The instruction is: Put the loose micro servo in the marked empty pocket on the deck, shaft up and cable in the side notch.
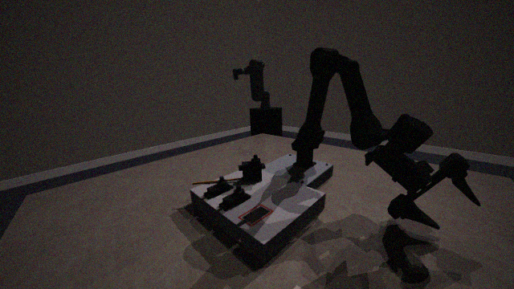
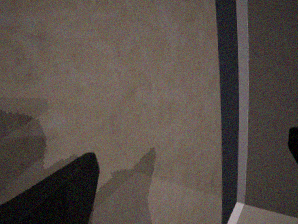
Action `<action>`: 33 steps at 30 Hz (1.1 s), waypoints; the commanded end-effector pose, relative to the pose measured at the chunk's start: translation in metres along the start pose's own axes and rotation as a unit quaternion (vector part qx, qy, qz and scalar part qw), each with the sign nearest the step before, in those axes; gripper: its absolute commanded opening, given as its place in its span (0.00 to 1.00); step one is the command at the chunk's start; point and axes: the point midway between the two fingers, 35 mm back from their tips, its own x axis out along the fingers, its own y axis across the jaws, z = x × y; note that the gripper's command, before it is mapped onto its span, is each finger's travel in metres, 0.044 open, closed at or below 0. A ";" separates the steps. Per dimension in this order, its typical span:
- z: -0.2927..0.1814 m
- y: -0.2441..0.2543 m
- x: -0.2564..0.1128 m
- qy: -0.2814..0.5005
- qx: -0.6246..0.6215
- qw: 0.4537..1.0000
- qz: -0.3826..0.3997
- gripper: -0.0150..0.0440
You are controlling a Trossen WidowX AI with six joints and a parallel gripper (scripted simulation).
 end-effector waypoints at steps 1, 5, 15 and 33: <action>-0.025 0.003 -0.006 0.027 0.055 0.998 0.014 1.00; -0.046 0.006 -0.013 0.053 0.082 0.995 0.023 1.00; -0.090 0.020 -0.033 0.107 0.196 0.974 0.048 1.00; -0.167 0.055 -0.094 0.222 0.438 0.868 0.077 1.00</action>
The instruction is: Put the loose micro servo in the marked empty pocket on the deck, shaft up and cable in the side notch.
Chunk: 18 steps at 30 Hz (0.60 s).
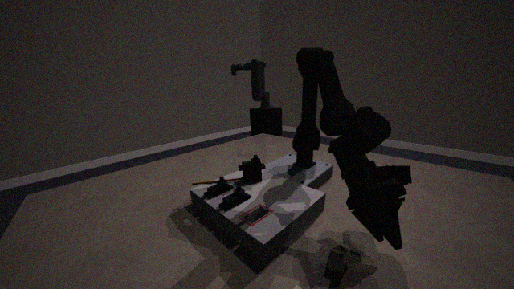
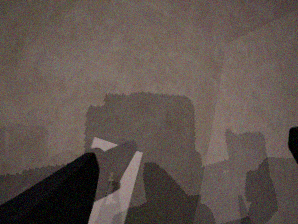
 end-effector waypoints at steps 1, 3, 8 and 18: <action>-0.022 -0.010 -0.009 0.027 0.064 0.998 -0.001 1.00; -0.032 -0.012 -0.013 0.040 0.094 0.995 0.001 1.00; -0.058 -0.017 -0.024 0.071 0.169 0.983 0.004 1.00; -0.108 -0.021 -0.053 0.133 0.317 0.939 0.000 1.00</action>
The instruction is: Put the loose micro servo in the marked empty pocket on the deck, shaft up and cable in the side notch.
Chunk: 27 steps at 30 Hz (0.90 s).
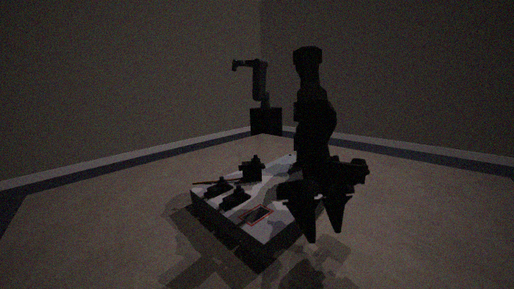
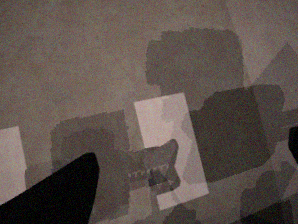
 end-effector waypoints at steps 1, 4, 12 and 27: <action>-0.018 -0.014 -0.010 0.024 0.066 0.998 -0.007 1.00; -0.031 -0.021 -0.017 0.041 0.113 0.993 -0.009 1.00; -0.065 -0.034 -0.037 0.084 0.238 0.968 -0.015 1.00; -0.126 -0.045 -0.083 0.158 0.460 0.873 -0.039 1.00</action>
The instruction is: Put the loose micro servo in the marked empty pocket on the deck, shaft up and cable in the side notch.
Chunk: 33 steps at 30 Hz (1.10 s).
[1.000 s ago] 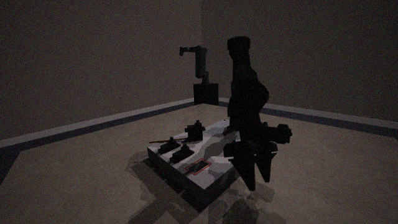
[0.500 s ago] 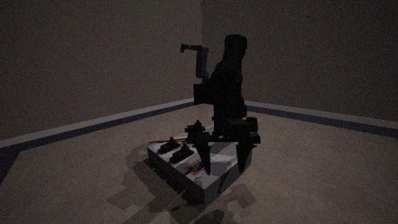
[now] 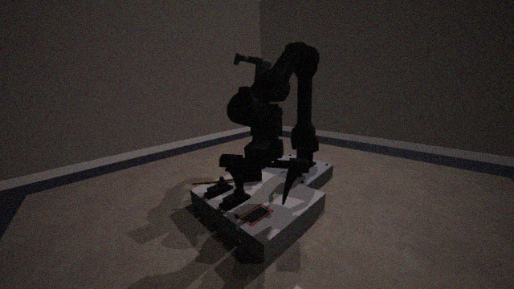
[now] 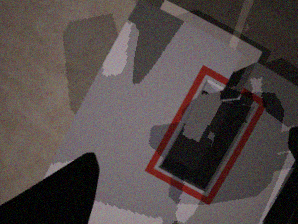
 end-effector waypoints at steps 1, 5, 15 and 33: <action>-0.011 -0.016 -0.011 0.017 0.070 0.997 -0.011 1.00; -0.023 -0.029 -0.021 0.036 0.136 0.990 -0.018 1.00; -0.058 -0.054 -0.047 0.079 0.296 0.951 -0.039 1.00; -0.124 -0.074 -0.102 0.145 0.562 0.810 -0.081 1.00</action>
